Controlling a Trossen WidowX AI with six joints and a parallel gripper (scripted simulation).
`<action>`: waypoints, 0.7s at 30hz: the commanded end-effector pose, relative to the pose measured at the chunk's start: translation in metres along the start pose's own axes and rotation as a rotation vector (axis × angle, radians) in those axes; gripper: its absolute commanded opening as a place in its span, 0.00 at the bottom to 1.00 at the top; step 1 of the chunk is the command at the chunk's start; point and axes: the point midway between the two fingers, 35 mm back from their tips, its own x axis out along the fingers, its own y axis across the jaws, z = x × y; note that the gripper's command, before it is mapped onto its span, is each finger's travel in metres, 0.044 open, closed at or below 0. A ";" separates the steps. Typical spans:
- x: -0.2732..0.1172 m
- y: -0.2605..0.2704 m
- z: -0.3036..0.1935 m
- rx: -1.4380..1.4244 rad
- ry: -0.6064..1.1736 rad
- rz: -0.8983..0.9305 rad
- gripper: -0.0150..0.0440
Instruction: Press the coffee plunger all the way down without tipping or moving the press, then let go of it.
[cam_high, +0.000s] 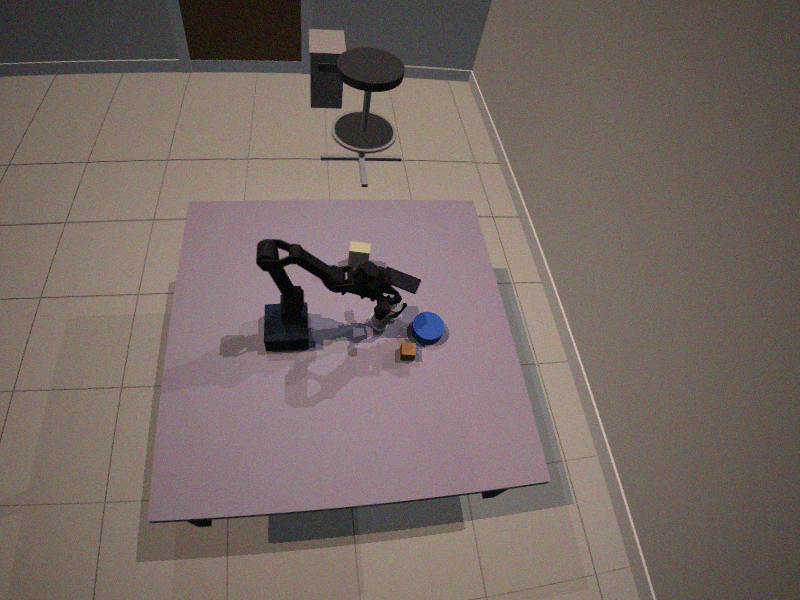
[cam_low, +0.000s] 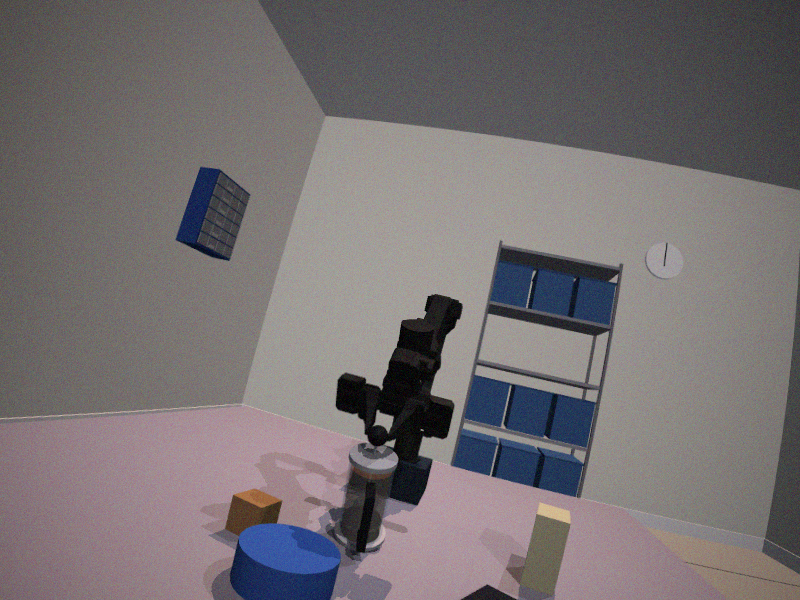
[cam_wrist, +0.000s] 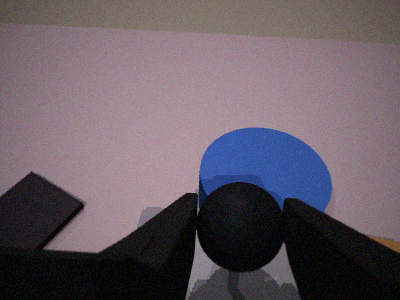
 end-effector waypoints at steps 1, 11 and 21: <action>0.003 0.000 -0.006 0.008 0.022 -0.001 0.46; 0.004 0.000 -0.005 0.008 0.022 -0.001 0.46; 0.005 0.000 -0.004 0.008 0.022 -0.001 0.46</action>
